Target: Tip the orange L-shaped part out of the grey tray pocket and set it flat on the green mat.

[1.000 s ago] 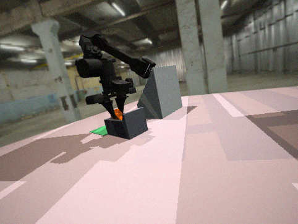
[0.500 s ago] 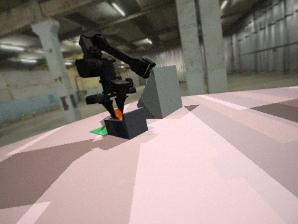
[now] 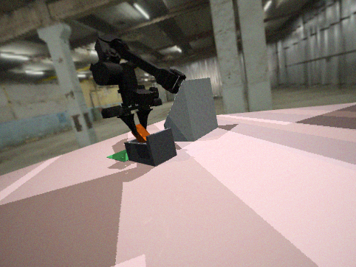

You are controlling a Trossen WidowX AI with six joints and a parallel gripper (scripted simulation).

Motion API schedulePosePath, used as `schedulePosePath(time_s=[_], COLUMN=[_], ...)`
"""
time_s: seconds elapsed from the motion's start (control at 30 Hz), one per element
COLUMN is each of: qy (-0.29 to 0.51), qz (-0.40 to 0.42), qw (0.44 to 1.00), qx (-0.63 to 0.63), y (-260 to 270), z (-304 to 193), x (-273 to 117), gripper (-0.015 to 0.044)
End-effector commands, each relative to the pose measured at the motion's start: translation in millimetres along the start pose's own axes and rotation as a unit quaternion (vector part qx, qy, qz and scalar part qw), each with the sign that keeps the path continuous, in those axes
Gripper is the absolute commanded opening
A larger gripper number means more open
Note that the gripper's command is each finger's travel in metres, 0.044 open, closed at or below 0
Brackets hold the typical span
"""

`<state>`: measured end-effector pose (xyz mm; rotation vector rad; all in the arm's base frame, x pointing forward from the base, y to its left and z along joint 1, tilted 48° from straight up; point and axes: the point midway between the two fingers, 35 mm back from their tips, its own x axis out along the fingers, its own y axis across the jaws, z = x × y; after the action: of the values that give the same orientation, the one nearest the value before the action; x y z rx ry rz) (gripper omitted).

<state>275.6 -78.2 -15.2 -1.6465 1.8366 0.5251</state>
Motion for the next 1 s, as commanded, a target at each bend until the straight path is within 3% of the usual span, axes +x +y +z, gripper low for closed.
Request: schedulePosePath(time_s=[0.0,0.97], qy=[-0.004,-0.004], qz=[-0.003,-0.003], qw=[1.000,1.000], qx=[0.003,0.002], y=[-2.2,-1.8], z=[0.3,0.4], x=[-9.6,-55.2], gripper=[0.0000,0.0000])
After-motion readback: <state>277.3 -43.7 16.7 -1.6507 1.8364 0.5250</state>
